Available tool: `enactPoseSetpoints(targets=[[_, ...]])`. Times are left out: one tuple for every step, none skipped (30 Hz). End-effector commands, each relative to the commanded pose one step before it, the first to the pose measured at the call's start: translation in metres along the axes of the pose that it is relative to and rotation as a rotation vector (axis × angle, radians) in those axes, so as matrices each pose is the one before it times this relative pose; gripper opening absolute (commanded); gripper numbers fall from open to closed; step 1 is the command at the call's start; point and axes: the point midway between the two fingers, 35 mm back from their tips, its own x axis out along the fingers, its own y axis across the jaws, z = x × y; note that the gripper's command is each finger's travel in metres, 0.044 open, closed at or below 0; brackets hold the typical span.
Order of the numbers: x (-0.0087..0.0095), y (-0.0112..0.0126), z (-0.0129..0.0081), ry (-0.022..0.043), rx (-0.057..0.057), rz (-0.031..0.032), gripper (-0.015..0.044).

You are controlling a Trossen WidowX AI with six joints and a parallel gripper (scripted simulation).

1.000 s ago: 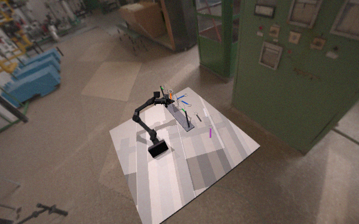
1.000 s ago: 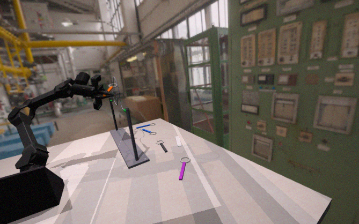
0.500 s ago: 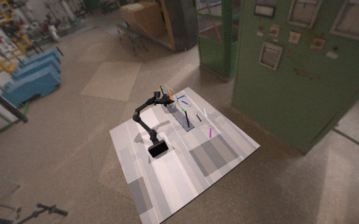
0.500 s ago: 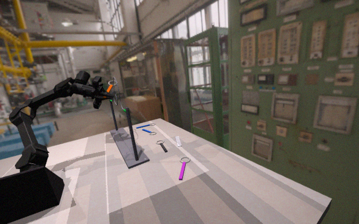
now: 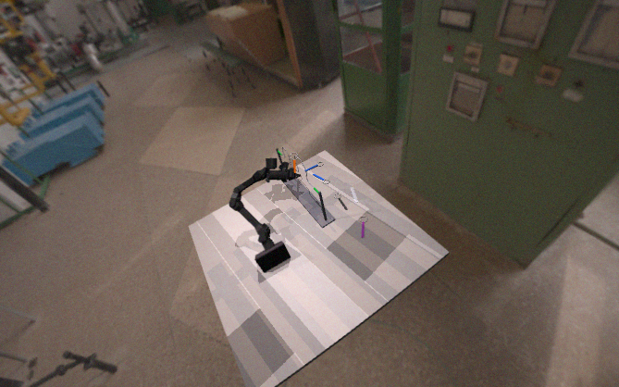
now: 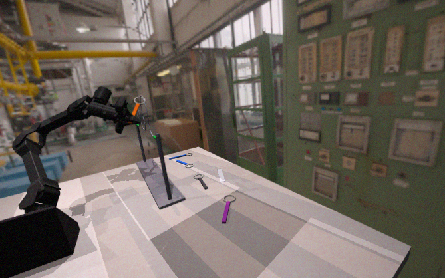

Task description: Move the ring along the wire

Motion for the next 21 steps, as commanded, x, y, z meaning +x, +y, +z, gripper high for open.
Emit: enactPoseSetpoints(targets=[[0.00192,-0.00004,-0.00158,-0.00071,0.0486,0.02162,-0.0150],[0.00007,0.00054,0.00000,-0.00155,0.0122,0.00679,-0.0150],[0.00008,0.00054,-0.00002,-0.00155,0.0122,0.00679,-0.0150],[0.00008,0.00054,-0.00001,-0.00155,0.0122,0.00679,-0.0150],[0.00008,0.00054,-0.00001,-0.00155,0.0122,0.00679,-0.0150],[0.00007,0.00054,0.00001,-0.00155,0.0122,0.00679,-0.0150],[0.00007,0.00054,0.00000,-0.00155,0.0122,0.00679,-0.0150],[0.00008,0.00054,-0.00002,-0.00156,0.0122,0.00679,-0.0150],[0.00008,0.00054,-0.00001,-0.00156,0.0122,0.00679,-0.0150],[0.00008,0.00054,0.00000,-0.00156,0.0122,0.00679,-0.0150],[0.00007,0.00054,0.00001,-0.00156,0.0122,0.00679,-0.0150],[0.00007,0.00054,0.00000,-0.00156,0.0122,0.00679,-0.0150],[0.00008,0.00054,-0.00001,-0.00156,0.0122,0.00679,-0.0150],[0.00008,0.00054,-0.00001,-0.00157,0.0122,0.00679,-0.0150],[0.00007,0.00054,0.00000,-0.00157,0.0122,0.00679,-0.0150],[0.00007,0.00054,0.00001,-0.00157,0.0122,0.00679,-0.0150],[0.00007,0.00054,0.00000,-0.00157,0.0122,0.00678,-0.0150],[0.00008,0.00054,-0.00001,-0.00157,0.0122,0.00678,-0.0150],[0.00008,0.00054,-0.00001,-0.00157,0.0122,0.00679,-0.0150],[0.00007,0.00054,0.00000,-0.00157,0.0122,0.00679,-0.0150],[0.00007,0.00054,0.00001,-0.00157,0.0122,0.00678,-0.0150]])
